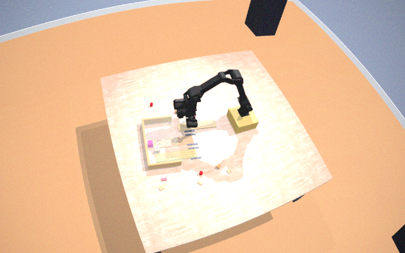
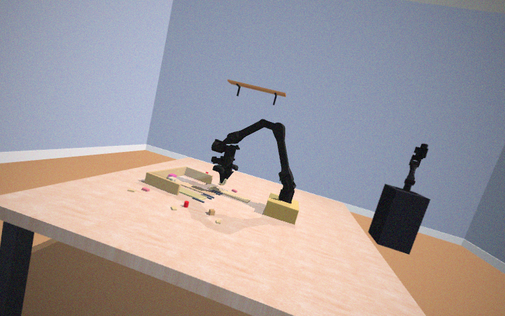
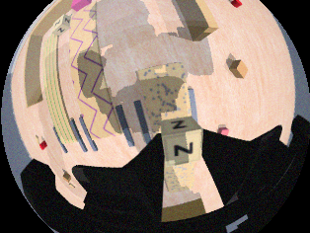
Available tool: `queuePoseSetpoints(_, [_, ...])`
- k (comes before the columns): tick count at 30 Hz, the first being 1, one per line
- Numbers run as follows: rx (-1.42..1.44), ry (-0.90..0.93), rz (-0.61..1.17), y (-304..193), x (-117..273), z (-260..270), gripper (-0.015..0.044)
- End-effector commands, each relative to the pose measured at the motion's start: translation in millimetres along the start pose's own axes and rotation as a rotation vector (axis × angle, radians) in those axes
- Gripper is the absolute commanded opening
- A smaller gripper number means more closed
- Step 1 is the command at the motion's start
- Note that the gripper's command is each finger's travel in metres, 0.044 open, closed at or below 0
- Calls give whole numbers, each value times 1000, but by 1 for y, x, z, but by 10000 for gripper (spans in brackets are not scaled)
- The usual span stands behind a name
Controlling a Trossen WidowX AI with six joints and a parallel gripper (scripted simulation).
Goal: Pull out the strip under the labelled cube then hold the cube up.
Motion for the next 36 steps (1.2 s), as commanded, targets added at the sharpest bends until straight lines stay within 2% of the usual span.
queuePoseSetpoints(1, [7, 3, -4, -7, 5, 0, 0])
queuePoseSetpoints(17, [7, 3, 0, -56, 4, 2, 0])
queuePoseSetpoints(20, [7, 3, 0, -56, 9, 2, 0])
queuePoseSetpoints(25, [7, 3, 0, -56, 39, 2, 0])
queuePoseSetpoints(36, [7, 3, 0, -57, 40, 2, 0])
Point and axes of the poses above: the point midway between the two fingers, 35 mm back from their tips, its own x axis back along the fingers, its own z axis across the jaws, y = z × x, the point moved 2 cm from there along x, back along the fingers, and after that the axes turned 8 degrees about x, right-handed, at the moved point
